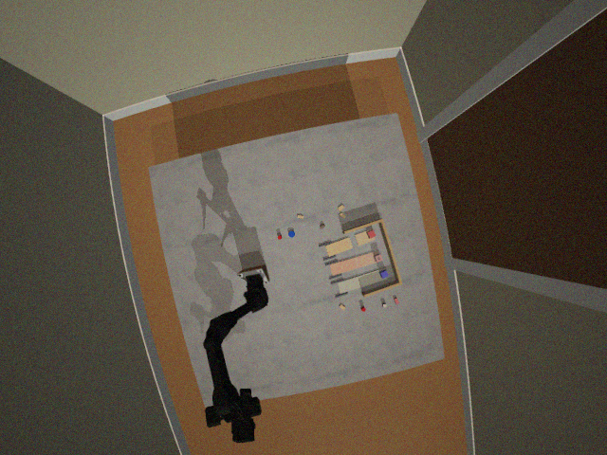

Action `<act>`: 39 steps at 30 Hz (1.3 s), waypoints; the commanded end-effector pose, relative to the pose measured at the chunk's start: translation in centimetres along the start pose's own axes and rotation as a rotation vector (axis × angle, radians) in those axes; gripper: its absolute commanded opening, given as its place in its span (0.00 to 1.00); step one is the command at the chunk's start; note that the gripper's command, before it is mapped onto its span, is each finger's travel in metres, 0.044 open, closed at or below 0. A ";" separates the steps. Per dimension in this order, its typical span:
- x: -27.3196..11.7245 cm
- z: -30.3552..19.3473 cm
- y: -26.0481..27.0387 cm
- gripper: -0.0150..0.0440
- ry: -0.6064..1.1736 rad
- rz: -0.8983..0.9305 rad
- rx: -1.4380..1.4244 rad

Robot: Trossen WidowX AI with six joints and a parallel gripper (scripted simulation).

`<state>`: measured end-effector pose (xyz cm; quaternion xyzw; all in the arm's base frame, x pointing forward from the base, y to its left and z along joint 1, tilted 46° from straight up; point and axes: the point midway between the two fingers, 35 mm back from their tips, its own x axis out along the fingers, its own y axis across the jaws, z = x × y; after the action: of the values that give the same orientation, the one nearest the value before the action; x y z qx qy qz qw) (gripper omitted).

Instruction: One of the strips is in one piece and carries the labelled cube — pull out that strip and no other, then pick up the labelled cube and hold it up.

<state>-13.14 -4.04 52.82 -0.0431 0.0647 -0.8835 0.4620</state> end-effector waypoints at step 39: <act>-19.5 -13.3 41.9 0.93 -0.171 1.190 -0.424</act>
<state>27.07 -13.90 36.38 -0.1289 0.1949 -0.4868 0.8417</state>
